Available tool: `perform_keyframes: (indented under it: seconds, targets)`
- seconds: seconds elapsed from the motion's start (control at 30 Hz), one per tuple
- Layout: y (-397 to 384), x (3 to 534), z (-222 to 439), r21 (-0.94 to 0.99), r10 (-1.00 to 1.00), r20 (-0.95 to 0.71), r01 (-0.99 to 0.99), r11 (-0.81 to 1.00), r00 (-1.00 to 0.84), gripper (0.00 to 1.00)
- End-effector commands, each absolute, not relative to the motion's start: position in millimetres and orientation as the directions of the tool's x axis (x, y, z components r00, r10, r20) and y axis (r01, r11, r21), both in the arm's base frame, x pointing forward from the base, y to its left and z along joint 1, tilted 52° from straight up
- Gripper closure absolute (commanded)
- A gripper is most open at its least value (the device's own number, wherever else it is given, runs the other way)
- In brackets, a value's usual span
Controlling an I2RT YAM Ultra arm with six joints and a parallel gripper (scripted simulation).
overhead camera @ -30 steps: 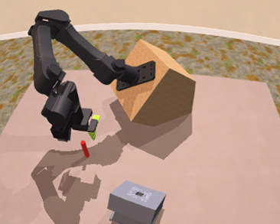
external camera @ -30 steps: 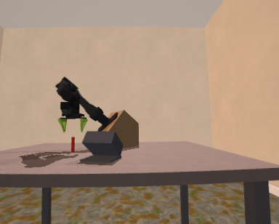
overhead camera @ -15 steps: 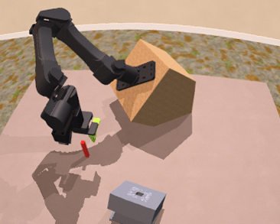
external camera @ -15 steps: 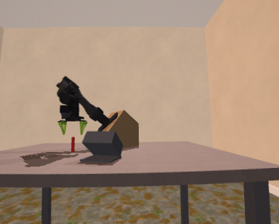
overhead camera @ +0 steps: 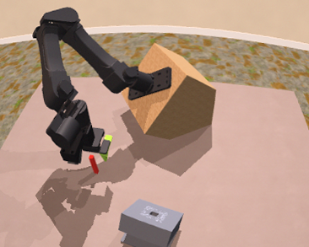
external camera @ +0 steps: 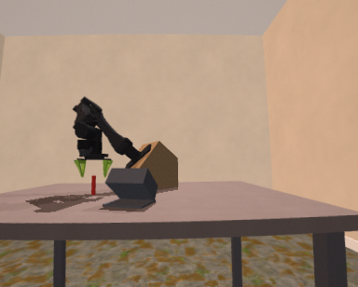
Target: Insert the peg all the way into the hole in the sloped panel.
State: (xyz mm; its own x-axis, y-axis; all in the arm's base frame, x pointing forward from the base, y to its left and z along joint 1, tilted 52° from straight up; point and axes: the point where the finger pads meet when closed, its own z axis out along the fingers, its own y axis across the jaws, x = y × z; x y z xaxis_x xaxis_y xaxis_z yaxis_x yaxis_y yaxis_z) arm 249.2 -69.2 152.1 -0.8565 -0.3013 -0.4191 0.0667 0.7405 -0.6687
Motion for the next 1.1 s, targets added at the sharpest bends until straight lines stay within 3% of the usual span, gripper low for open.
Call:
perform_keyframes:
  seconds: [0.0,0.17,0.47,1.07]
  targets:
    - [-68,258,146,-0.663,-0.317,-0.426,0.055,0.747,-0.847,0.0]
    - [-69,259,144,-0.663,-0.317,-0.426,0.055,0.747,-0.847,0.0]
    - [-70,255,150,-0.667,-0.306,-0.427,0.067,0.742,-0.851,1.0]
    - [-30,221,188,-0.662,-0.316,-0.425,0.053,0.748,-0.848,1.0]
